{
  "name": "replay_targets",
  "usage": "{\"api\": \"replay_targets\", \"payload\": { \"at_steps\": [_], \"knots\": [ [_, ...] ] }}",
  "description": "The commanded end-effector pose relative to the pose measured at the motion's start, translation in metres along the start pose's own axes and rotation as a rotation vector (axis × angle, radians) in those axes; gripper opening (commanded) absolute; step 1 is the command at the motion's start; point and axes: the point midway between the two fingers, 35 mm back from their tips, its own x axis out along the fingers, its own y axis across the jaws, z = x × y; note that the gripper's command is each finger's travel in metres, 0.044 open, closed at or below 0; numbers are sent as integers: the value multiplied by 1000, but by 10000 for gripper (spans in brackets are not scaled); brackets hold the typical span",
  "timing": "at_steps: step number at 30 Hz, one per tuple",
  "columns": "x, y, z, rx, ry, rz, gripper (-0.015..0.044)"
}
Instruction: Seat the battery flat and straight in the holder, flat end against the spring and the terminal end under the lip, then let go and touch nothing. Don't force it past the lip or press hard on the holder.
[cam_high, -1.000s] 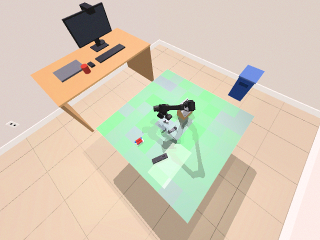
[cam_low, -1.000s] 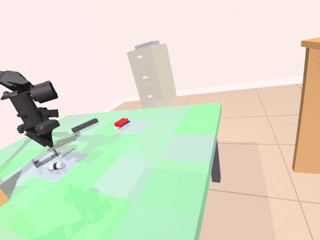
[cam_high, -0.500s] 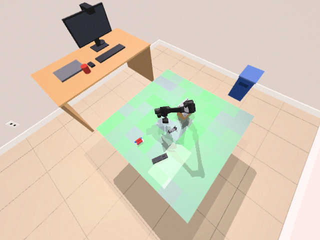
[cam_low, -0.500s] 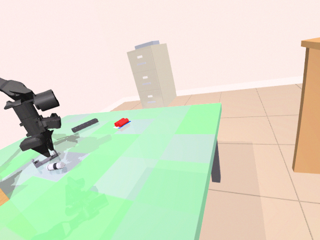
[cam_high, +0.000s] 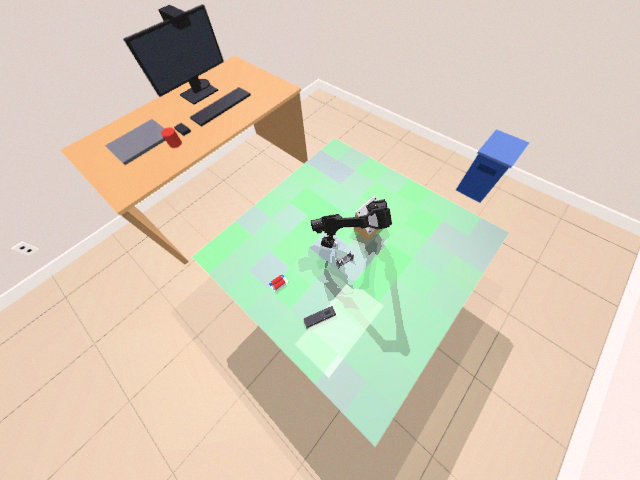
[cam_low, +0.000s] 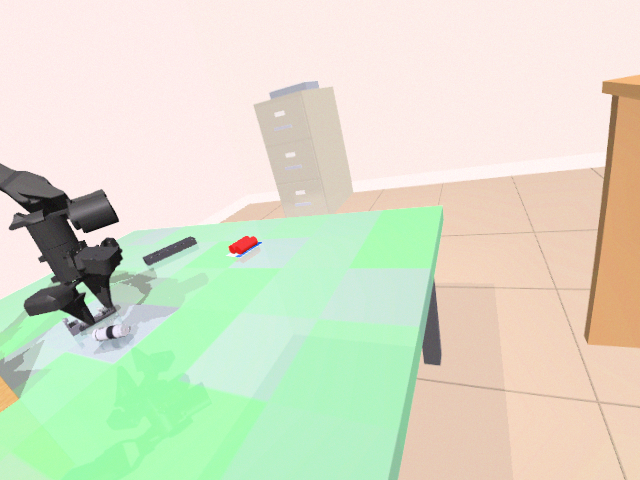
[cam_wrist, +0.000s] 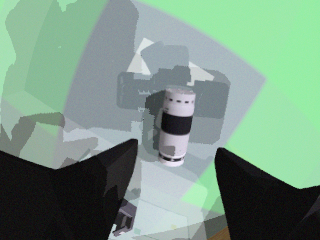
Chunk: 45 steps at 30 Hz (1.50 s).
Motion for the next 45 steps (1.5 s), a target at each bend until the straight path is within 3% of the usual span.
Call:
{"api": "replay_targets", "payload": {
  "at_steps": [1, 30, 34, 45],
  "knots": [
    [5, 0, -1, 9, 3, 2, 246],
    [50, 0, -2, 9, 6, 3, 246],
    [50, 0, -2, 9, 6, 3, 141],
    [50, 0, -2, 9, 6, 3, 84]
  ]
}}
